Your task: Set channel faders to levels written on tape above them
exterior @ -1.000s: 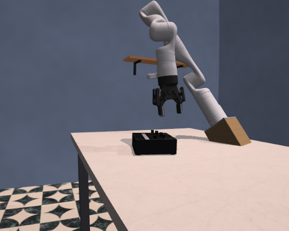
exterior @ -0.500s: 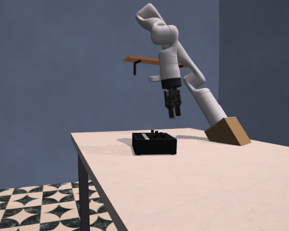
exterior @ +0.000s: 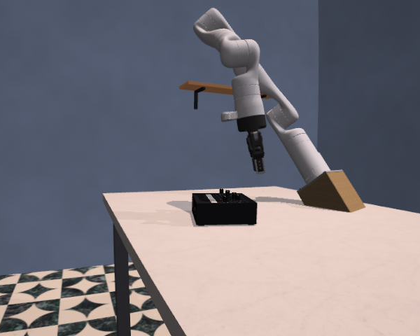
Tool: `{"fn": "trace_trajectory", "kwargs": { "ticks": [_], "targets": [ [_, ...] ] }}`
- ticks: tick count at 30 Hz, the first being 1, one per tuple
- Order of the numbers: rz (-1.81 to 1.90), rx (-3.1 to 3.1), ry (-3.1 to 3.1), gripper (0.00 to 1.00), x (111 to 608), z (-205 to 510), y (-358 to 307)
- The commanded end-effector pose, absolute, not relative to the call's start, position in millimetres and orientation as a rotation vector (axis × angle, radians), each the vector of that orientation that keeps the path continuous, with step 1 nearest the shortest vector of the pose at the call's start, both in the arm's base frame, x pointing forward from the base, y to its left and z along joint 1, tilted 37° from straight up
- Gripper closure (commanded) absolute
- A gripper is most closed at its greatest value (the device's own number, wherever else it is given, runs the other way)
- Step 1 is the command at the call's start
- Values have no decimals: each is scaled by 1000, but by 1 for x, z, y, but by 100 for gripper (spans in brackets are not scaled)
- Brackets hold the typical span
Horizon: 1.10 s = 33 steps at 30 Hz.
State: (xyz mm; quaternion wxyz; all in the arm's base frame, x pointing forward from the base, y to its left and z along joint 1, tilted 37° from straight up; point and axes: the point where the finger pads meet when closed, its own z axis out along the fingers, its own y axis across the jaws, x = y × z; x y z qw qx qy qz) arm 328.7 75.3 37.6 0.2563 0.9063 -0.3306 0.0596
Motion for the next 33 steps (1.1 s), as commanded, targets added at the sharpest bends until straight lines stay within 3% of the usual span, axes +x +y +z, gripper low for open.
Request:
{"fn": "trace_trajectory", "kwargs": {
  "ticks": [1,33],
  "targets": [
    [142,2475,-862,0,328,37,74],
    [84,2538,-686,0,324,35,75]
  ]
}}
